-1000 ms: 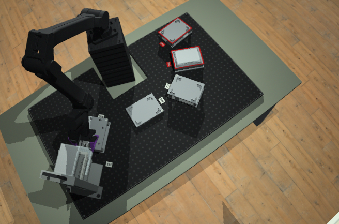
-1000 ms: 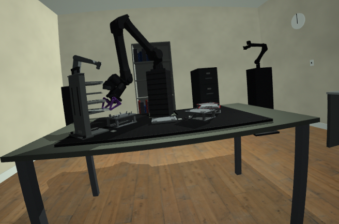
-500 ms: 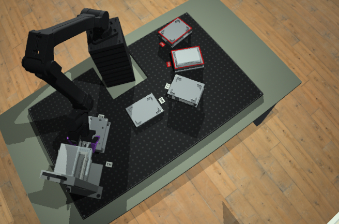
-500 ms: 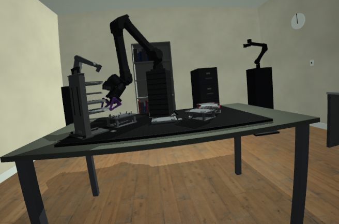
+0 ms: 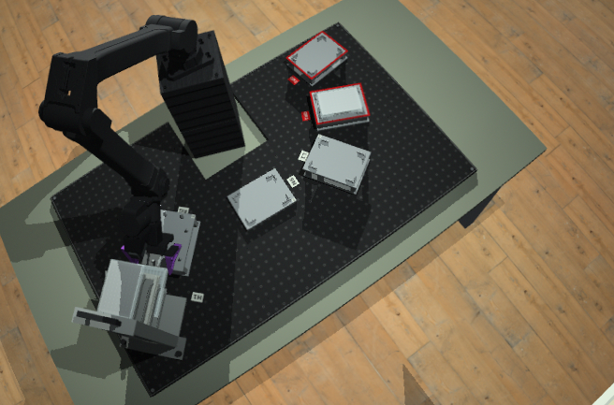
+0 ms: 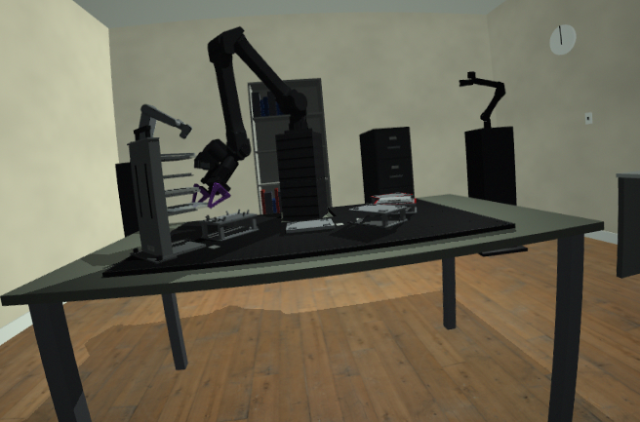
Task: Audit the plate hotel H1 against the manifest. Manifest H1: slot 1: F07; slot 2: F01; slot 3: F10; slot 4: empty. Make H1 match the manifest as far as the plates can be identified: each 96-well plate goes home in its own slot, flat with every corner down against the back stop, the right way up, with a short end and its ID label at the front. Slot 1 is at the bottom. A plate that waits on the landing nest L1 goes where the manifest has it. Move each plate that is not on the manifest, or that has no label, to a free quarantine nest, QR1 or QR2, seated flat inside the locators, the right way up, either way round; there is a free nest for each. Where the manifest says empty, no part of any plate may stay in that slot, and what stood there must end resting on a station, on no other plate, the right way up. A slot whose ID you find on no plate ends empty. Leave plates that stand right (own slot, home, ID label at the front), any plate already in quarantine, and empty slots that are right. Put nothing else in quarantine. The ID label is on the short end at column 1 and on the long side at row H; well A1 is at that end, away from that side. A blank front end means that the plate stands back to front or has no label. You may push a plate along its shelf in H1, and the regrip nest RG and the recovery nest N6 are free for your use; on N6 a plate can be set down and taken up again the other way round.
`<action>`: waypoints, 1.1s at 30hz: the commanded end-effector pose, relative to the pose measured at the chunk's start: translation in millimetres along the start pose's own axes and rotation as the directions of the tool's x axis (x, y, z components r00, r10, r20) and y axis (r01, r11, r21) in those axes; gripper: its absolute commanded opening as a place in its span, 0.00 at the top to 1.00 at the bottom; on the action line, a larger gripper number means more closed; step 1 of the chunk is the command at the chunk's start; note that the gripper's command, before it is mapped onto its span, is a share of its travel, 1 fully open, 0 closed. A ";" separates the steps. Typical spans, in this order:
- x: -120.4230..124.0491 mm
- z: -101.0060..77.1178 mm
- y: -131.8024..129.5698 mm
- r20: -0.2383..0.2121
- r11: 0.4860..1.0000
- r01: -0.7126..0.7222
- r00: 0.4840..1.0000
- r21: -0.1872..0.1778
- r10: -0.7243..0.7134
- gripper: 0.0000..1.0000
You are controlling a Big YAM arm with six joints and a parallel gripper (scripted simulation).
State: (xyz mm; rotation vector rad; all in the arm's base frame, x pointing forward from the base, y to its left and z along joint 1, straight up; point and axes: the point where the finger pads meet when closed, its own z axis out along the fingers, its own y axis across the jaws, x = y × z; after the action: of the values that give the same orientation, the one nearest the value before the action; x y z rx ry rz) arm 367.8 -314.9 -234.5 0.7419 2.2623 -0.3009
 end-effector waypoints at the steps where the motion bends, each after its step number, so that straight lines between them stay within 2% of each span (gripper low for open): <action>1: -23.3 -10.1 0.1 0.054 1.000 -0.005 0.999 0.003 0.005 0.00; 10: -14.3 -18.6 -5.3 0.053 1.000 -0.005 0.999 0.009 0.005 0.00; 18: 17.9 -26.0 -3.2 0.012 1.000 0.003 1.000 0.005 -0.003 0.00; 26: 19.7 -33.0 -1.9 0.021 1.000 0.006 1.000 0.004 -0.006 0.00; 27: 26.5 -35.1 -1.8 0.011 1.000 0.005 1.000 0.003 -0.005 0.00; 33: 32.0 -43.2 -2.9 0.013 1.000 0.003 1.000 0.006 -0.003 0.00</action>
State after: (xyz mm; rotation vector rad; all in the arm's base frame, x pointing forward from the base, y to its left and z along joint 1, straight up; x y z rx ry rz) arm 329.7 -286.1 -229.4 0.7501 2.2600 -0.2986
